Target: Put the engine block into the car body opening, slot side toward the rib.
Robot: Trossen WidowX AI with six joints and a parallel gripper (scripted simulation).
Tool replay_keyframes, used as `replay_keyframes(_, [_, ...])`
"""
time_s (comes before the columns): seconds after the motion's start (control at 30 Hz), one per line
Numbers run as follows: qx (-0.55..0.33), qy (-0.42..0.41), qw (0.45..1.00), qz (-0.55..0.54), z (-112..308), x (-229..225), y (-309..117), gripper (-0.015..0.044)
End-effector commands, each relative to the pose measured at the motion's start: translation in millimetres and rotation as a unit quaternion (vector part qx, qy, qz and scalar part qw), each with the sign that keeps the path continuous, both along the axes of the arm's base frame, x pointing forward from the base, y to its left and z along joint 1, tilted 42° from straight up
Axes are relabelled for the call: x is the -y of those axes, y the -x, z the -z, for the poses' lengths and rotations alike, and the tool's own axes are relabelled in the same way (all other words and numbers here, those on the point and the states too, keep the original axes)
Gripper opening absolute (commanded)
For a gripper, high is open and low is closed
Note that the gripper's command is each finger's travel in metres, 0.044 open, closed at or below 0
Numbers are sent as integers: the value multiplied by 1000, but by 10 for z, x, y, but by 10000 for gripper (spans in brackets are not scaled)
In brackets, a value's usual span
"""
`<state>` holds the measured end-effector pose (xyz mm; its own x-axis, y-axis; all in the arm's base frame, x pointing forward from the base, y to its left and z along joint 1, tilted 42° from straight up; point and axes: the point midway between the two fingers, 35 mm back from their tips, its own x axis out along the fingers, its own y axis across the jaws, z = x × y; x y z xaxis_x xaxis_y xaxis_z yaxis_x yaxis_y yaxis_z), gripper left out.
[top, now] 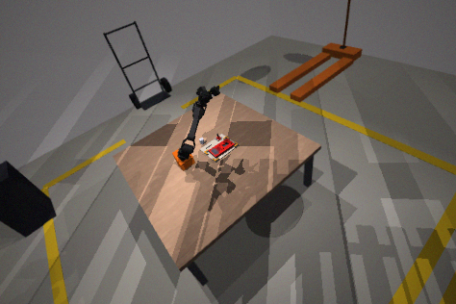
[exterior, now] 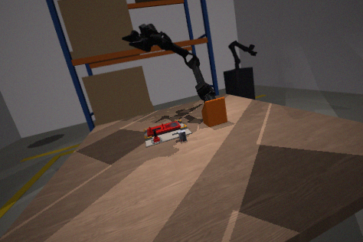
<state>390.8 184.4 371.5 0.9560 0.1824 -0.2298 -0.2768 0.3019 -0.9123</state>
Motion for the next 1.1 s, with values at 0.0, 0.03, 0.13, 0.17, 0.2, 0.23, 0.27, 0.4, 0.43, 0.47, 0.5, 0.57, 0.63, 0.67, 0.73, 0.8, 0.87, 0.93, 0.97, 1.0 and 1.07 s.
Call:
replay_keyframes(0.0, [-65,16,998,12,471,-56,-85,440])
replay_keyframes(0.03, [-81,21,996,15,587,-67,-99,440])
replay_keyframes(0.13, [-128,35,991,25,934,-90,-124,440])
replay_keyframes(0.17, [-143,40,988,29,1050,-94,-127,440])
replay_keyframes(0.2, [-159,45,986,33,1165,-96,-127,440])
replay_keyframes(0.23, [-174,50,983,37,1280,-97,-123,440])
replay_keyframes(0.27, [-190,55,979,41,1393,-95,-118,440])
replay_keyframes(0.4, [-249,78,964,60,1834,-71,-68,440])
replay_keyframes(0.43, [-263,84,959,65,1940,-61,-49,440])
replay_keyframes(0.47, [-278,90,954,70,2045,-50,-28,440])
replay_keyframes(0.5, [-292,96,949,75,2149,-38,-4,440])
replay_keyframes(0.57, [-319,108,938,86,2351,-8,51,440])
replay_keyframes(0.63, [-345,122,926,97,2545,29,114,440])
replay_keyframes(0.67, [-358,128,919,103,2638,49,148,440])
replay_keyframes(0.73, [-383,142,906,115,2819,94,223,440])
replay_keyframes(0.8, [-407,156,891,127,2990,144,304,440])
replay_keyframes(0.87, [-429,171,876,140,3152,200,392,440])
replay_keyframes(0.93, [-451,187,859,153,3303,260,485,440])
replay_keyframes(0.97, [-461,194,851,159,3375,291,534,440])
replay_keyframes(1.0, [-472,202,842,166,3444,324,583,440])
replay_keyframes(1.07, [-491,218,824,179,3574,392,685,440])
